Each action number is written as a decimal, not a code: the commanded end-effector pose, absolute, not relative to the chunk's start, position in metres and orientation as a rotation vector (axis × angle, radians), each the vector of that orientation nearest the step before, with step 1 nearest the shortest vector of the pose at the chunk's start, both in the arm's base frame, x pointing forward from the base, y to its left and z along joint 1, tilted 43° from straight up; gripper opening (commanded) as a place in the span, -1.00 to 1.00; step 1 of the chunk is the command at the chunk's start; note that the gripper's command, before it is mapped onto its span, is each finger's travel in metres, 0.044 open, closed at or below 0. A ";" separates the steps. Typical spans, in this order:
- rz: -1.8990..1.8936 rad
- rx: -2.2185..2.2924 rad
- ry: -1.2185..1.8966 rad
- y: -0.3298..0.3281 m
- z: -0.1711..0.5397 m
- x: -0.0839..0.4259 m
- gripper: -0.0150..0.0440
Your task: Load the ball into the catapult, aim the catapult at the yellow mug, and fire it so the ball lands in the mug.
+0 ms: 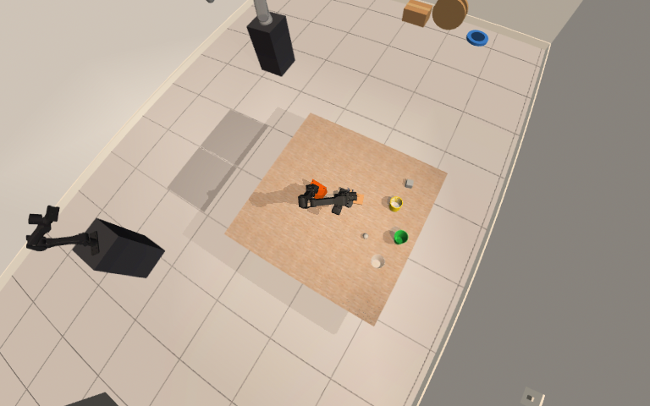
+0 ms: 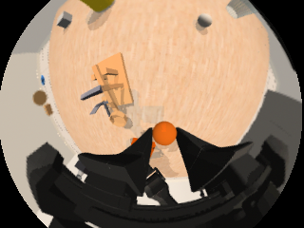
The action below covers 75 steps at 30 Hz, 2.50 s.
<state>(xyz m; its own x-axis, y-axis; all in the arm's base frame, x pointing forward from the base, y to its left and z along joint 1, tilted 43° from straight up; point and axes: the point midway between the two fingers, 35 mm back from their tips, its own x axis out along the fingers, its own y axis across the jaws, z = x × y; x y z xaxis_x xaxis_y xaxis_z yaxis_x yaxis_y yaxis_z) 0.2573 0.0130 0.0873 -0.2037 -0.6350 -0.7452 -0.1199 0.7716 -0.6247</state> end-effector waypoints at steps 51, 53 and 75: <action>-0.537 -0.699 1.981 0.064 -0.023 0.217 -0.40; -0.537 -0.699 1.981 0.064 -0.023 0.217 -0.22; -0.315 -0.664 1.755 0.141 0.031 0.268 1.00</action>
